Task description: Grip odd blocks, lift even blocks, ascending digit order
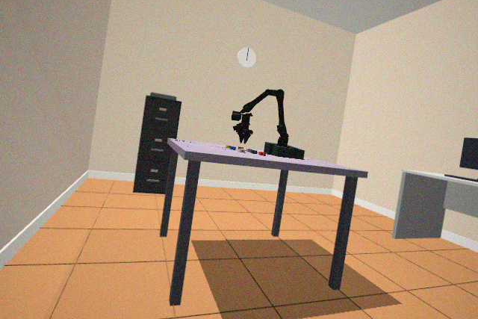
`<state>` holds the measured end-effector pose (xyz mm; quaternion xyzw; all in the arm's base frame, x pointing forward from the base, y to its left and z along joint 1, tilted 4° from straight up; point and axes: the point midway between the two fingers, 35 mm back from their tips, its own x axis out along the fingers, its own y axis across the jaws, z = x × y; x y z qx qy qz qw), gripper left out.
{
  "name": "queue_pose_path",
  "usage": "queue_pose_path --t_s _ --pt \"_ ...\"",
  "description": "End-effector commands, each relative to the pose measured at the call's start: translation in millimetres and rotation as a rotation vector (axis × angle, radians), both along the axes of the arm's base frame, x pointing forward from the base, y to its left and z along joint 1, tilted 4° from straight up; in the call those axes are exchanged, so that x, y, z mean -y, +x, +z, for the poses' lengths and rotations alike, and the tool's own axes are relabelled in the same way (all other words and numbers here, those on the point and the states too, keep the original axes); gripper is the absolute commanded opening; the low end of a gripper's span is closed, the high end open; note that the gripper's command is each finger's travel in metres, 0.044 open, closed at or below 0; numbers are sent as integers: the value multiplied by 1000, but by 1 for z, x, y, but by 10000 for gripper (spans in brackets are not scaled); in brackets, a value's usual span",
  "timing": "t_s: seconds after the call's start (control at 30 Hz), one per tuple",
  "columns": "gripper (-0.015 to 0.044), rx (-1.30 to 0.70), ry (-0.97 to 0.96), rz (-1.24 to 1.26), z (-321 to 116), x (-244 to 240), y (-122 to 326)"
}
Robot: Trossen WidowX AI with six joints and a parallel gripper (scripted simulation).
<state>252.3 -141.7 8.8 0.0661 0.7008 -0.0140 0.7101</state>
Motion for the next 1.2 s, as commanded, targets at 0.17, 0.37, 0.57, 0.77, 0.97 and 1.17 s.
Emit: queue_pose_path --t_s 0.17,0.37,0.57,0.77,0.97,1.17 --pt "400 10 -11 0 -14 1 2" --pt "400 10 -11 0 -23 0 3" --pt "400 10 -11 0 -33 0 3" --pt "400 10 -11 0 -41 -1 3" --pt "269 10 -11 0 -41 -1 3" --pt "120 10 -11 0 -41 -1 3"
